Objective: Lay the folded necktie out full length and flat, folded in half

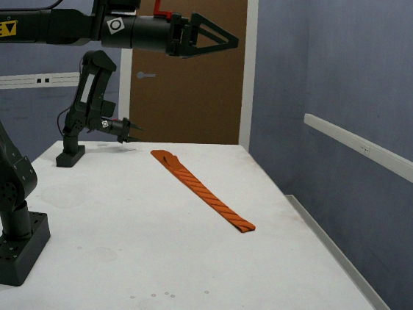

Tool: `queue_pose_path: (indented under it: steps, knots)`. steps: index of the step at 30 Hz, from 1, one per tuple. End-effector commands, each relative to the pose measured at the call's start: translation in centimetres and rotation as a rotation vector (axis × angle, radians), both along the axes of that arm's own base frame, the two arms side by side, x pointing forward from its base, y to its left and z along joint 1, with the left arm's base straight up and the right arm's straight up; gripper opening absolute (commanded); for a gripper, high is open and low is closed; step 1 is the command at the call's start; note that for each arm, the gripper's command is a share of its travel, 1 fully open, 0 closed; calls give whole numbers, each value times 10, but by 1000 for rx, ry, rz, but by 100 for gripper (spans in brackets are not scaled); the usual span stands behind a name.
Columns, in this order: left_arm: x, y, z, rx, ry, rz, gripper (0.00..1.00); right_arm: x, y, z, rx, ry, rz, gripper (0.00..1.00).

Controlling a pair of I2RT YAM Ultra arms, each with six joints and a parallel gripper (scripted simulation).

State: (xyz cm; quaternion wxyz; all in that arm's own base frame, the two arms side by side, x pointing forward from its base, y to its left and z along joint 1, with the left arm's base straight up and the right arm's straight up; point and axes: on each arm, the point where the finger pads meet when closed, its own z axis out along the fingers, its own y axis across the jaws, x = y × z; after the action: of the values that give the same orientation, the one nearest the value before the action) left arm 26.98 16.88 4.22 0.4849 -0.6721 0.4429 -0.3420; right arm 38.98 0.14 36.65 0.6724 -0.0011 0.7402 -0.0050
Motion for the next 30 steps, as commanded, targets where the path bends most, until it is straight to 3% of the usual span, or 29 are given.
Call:
queue_pose_path:
  steps: [1,30]
  knots:
    - [-23,-16,6,63,-72,39,43,-7,0,33,10,-76,6,100]
    - [-50,-28,6,63,-72,39,43,-7,0,33,10,-76,6,100]
